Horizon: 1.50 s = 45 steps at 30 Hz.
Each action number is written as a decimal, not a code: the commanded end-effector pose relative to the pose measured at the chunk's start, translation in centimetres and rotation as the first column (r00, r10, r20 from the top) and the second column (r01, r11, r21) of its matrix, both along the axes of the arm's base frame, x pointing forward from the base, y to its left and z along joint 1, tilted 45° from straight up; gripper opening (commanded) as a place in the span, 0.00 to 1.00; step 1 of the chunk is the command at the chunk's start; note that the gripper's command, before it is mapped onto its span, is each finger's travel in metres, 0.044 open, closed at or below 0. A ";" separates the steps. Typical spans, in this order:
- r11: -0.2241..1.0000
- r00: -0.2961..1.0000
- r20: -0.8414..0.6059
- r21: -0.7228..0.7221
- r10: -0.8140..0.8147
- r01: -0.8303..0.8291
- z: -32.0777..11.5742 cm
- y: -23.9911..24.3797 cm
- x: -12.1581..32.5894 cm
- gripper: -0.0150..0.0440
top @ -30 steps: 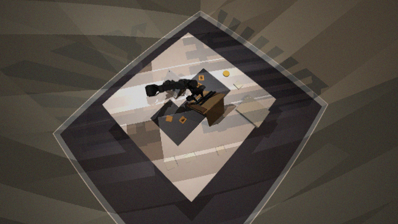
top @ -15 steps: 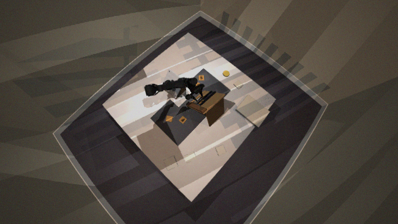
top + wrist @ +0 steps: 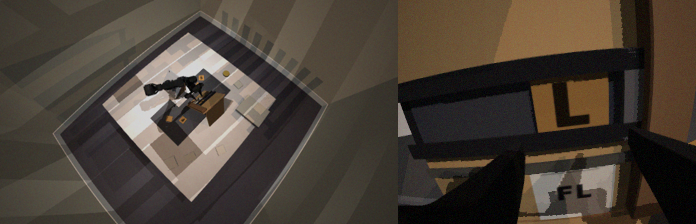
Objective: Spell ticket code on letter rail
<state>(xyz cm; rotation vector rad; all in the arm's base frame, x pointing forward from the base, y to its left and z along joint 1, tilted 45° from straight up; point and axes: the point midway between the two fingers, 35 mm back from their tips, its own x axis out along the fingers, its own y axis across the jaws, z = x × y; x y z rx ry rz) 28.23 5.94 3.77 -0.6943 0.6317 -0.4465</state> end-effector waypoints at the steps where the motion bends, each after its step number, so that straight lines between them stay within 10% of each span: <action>1: 1.000 1.000 0.010 0.005 -0.002 0.002 0.3 0.2 0.0 0.75; 45: 1.000 1.000 0.009 0.006 -0.002 0.002 0.9 0.7 0.0 0.75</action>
